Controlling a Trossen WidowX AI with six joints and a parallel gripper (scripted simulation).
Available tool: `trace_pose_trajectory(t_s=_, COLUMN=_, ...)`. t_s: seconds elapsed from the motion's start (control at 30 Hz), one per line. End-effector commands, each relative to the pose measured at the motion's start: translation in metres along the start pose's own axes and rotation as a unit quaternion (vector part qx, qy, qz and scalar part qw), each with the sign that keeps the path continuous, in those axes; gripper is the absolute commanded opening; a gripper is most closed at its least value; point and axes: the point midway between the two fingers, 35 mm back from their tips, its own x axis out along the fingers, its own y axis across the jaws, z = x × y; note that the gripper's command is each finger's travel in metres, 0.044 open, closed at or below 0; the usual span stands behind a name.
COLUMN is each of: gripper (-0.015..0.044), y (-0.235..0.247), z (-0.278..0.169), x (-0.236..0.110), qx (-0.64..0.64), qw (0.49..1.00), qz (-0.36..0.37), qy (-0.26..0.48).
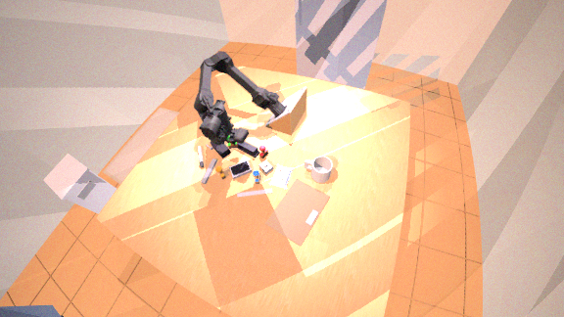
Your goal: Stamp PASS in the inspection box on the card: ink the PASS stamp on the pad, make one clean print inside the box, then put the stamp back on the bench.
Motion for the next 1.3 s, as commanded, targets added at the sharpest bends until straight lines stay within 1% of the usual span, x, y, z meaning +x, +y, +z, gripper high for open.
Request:
trace_pose_trajectory(t_s=0.0, gripper=0.0000, y=0.001, z=0.001, x=-0.003, qx=0.002, qw=1.000, qz=0.003, qy=-0.001)
trace_pose_trajectory(t_s=0.67, gripper=0.0000, y=0.058, z=0.065, x=-0.005, qx=0.003, qw=1.000, qz=0.004, qy=-0.003)
trace_pose_trajectory(t_s=1.27, gripper=0.0000, y=0.061, z=0.067, x=0.004, qx=0.003, qw=1.000, qz=0.005, qy=-0.003)
